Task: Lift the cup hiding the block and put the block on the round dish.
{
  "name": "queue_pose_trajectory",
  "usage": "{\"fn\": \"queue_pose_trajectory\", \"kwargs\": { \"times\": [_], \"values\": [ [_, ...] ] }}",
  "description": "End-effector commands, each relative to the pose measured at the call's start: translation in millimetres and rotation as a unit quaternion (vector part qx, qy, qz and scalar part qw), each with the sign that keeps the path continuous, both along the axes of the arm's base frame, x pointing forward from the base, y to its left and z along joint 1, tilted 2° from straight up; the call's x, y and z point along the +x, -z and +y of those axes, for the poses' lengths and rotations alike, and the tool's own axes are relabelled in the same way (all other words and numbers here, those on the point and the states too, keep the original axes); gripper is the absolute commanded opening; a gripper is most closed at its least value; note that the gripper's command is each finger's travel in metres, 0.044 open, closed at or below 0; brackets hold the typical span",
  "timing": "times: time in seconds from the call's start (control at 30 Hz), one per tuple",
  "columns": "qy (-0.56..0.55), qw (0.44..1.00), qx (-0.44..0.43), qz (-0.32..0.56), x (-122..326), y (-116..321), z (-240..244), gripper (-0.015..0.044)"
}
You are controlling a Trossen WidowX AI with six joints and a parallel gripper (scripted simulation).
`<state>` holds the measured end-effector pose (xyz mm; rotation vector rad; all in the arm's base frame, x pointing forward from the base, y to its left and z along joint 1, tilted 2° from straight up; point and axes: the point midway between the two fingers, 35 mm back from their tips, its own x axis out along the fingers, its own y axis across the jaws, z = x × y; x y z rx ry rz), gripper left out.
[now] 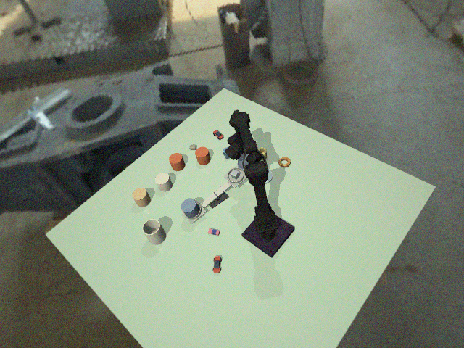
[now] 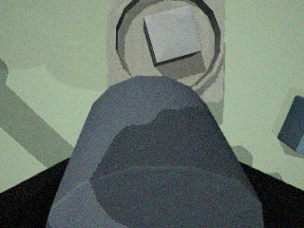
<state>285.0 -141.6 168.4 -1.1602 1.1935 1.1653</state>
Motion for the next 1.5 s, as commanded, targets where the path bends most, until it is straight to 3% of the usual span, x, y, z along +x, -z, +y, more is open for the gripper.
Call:
{"fn": "queue_pose_trajectory", "kwargs": {
  "times": [0.0,1.1,1.47],
  "values": [
    [-0.001,1.000,-0.002,0.002,-8.6,8.1,-15.0,0.0000],
    [-0.002,1.000,-0.009,0.005,-116.2,75.6,-118.4,0.0000],
    [-0.002,1.000,-0.009,0.005,-118.2,104.9,-119.9,0.0000]
  ]
}}
